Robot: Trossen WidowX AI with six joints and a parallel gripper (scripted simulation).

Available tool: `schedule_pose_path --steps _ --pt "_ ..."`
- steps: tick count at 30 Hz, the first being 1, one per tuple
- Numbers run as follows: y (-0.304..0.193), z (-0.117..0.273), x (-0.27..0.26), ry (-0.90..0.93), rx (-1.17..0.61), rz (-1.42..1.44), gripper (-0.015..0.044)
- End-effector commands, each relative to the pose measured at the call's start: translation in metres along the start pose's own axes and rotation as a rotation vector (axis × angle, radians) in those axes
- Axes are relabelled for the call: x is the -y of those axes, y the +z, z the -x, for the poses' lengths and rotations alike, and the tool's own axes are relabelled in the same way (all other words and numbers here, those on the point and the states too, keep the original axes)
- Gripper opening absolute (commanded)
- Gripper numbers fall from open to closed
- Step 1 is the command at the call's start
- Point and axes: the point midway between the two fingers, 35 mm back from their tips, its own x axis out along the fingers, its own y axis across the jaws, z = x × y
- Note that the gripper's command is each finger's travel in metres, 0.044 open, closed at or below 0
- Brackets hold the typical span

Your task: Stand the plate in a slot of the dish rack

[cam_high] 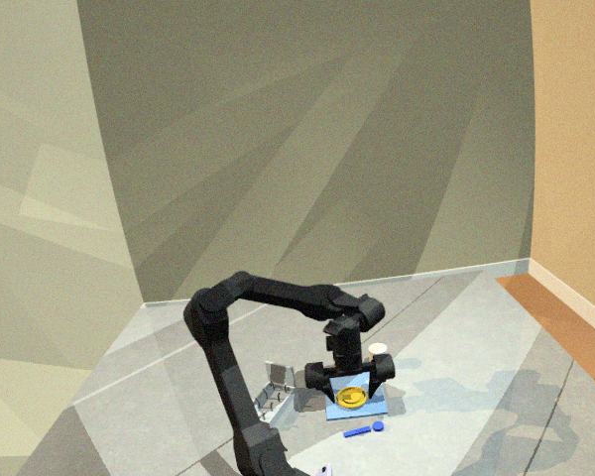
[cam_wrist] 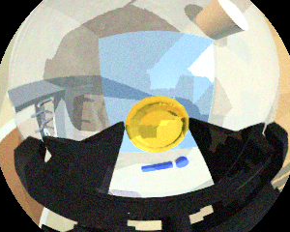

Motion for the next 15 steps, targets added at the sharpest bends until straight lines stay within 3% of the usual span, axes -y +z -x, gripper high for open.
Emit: schedule_pose_path --steps 1,10,15 --pt "-0.001 -0.002 0.0 0.005 -0.001 -0.008 0.0363" --pt "-0.001 -0.002 0.0 0.005 -0.001 -0.008 0.0303" --pt "0.001 0.01 0.002 0.003 0.0 -0.008 0.0172"
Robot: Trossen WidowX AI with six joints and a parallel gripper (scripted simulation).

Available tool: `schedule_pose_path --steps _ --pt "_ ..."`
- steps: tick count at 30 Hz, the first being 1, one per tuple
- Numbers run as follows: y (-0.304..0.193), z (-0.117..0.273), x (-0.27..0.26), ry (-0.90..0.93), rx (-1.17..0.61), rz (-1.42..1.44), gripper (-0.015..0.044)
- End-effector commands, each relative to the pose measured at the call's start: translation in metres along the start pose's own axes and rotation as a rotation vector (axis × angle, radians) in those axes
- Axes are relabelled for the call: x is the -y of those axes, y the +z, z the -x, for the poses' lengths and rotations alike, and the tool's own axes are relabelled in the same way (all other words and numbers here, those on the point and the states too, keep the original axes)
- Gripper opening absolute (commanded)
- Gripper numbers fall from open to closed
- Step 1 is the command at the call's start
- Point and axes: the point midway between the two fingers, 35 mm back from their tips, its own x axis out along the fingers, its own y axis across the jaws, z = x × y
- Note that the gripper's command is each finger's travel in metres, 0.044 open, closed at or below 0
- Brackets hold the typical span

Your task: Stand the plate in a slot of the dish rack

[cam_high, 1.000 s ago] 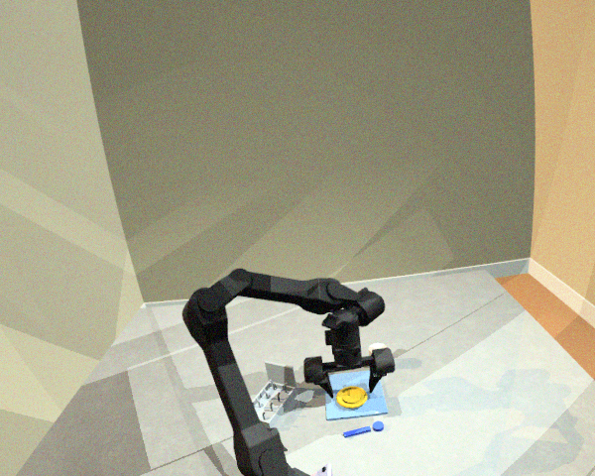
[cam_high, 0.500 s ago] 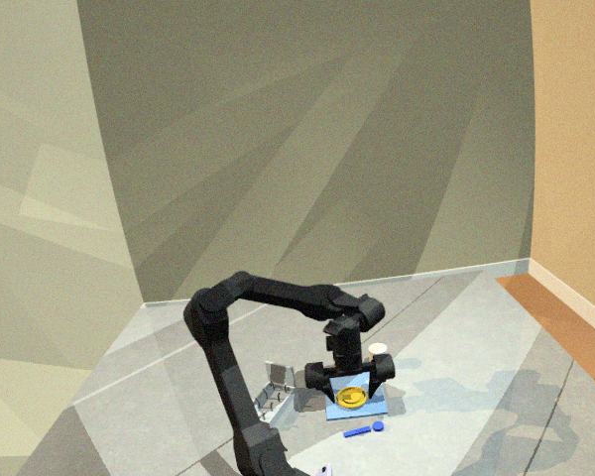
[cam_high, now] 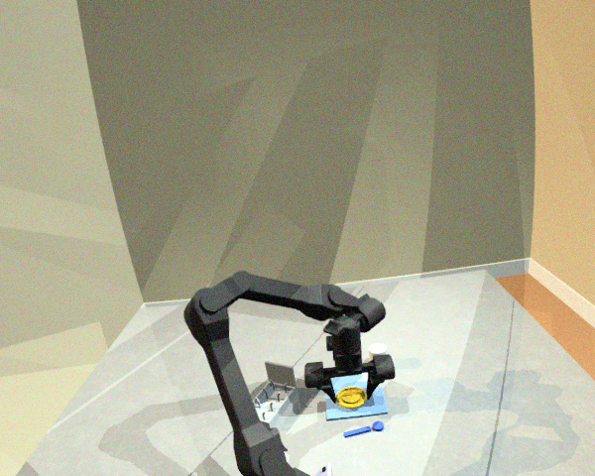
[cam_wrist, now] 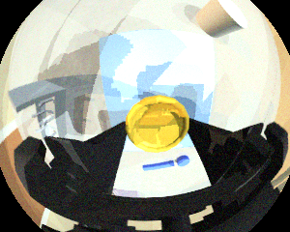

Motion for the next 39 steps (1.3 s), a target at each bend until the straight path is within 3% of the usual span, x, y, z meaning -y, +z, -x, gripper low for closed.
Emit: schedule_pose_path --steps 1,7,21,26,39 --pt "0.003 0.014 0.003 -0.005 0.005 0.002 0.0146" --pt "0.005 0.043 0.005 -0.008 0.005 0.001 0.0" --pt "0.004 0.105 0.005 -0.006 0.003 0.001 0.0" --pt "0.004 0.111 0.004 -0.006 0.003 -0.004 0.0" --pt "0.002 0.119 -0.05 -0.017 0.02 -0.432 0.0"
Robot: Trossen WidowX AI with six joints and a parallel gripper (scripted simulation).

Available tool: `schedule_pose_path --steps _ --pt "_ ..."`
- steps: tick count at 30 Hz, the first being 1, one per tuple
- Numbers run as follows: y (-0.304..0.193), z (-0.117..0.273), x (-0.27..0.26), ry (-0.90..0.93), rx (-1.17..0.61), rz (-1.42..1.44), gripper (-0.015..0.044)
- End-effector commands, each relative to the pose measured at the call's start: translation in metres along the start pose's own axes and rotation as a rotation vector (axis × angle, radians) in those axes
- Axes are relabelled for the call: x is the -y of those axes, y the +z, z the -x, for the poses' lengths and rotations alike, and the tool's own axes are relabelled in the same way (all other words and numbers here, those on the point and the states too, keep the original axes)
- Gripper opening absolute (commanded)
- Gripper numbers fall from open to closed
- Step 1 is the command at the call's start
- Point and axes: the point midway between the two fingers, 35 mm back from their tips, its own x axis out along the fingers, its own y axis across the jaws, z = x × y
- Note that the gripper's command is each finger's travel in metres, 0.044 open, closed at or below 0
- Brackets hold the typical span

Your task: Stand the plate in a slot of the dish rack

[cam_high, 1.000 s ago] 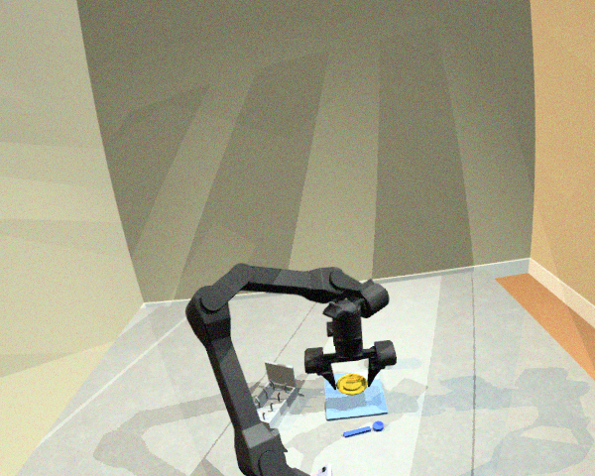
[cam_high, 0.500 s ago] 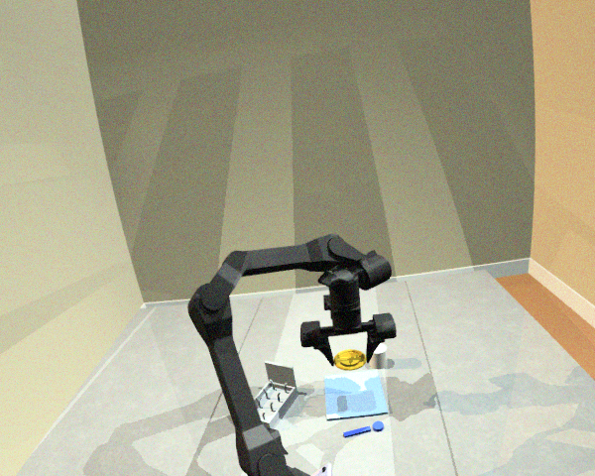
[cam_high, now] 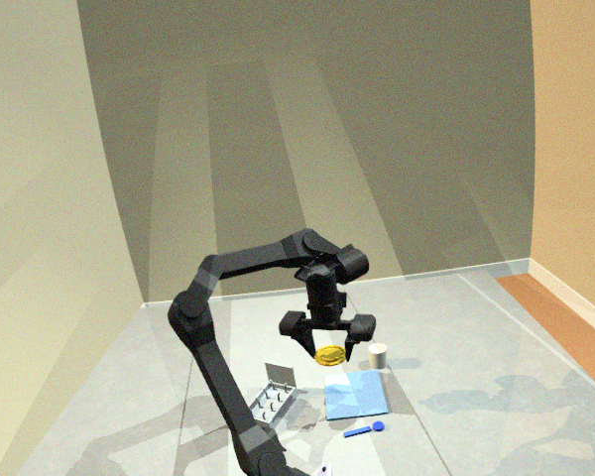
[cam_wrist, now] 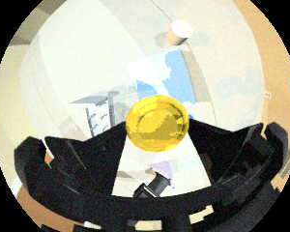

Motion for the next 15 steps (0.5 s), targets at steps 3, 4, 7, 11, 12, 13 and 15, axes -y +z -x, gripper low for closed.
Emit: schedule_pose_path --steps 3,4,7,11,12,13,15 --pt "-0.012 0.005 -0.026 -0.002 0.012 -0.21 0.0" --pt "-0.014 0.005 -0.03 -0.002 0.014 -0.245 0.0" --pt "-0.021 0.006 -0.041 -0.002 0.018 -0.349 0.0" --pt "-0.029 0.007 -0.056 0.0 0.023 -0.487 0.0" --pt "-0.032 0.007 -0.059 0.0 0.025 -0.521 0.0" --pt "-0.034 0.007 -0.063 0.001 0.026 -0.556 0.0" --pt "-0.039 0.007 -0.07 0.002 0.028 -0.625 0.0"
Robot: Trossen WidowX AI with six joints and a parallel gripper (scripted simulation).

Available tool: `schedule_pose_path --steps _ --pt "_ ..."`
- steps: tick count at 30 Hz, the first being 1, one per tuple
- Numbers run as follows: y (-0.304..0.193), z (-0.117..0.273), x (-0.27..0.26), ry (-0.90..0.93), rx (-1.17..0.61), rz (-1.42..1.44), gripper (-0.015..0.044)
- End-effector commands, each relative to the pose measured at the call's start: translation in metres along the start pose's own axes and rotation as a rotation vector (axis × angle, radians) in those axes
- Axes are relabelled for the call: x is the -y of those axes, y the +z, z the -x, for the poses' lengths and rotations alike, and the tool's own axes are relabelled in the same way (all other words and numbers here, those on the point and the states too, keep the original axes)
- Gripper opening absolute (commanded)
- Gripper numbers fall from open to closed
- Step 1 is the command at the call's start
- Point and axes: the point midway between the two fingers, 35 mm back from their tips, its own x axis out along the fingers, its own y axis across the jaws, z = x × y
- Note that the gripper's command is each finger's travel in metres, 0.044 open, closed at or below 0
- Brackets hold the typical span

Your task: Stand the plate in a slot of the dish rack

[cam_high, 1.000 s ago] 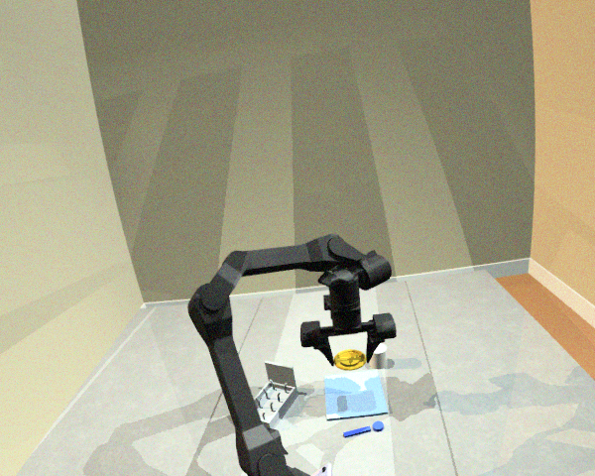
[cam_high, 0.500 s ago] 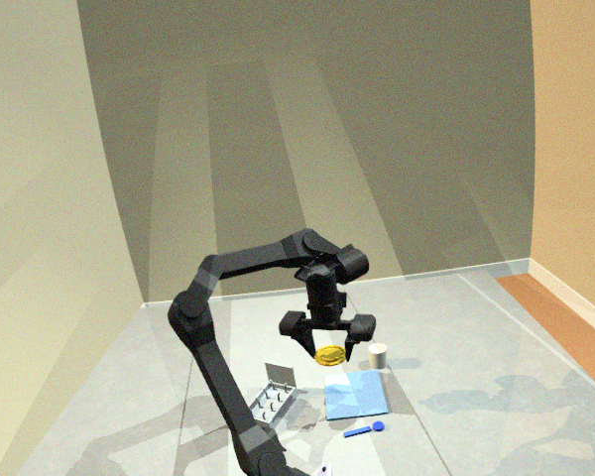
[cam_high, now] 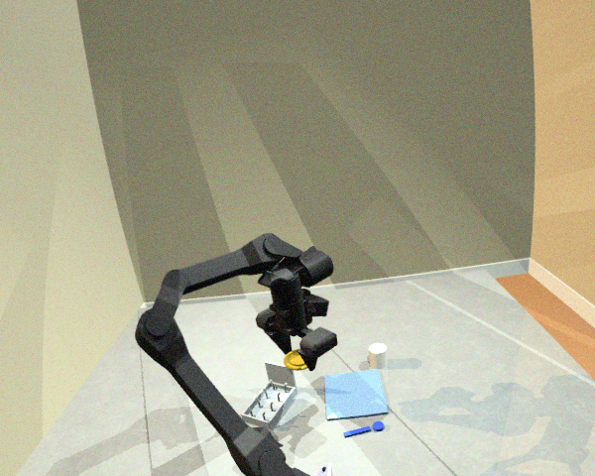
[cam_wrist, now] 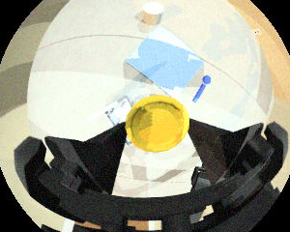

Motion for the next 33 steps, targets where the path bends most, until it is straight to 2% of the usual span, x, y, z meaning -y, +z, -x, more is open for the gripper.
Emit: schedule_pose_path --steps 1,33 --pt "-0.018 0.001 -0.009 0.006 0.008 -0.142 0.0" --pt "-0.13 -0.009 -0.033 0.044 0.006 -1.153 0.0"
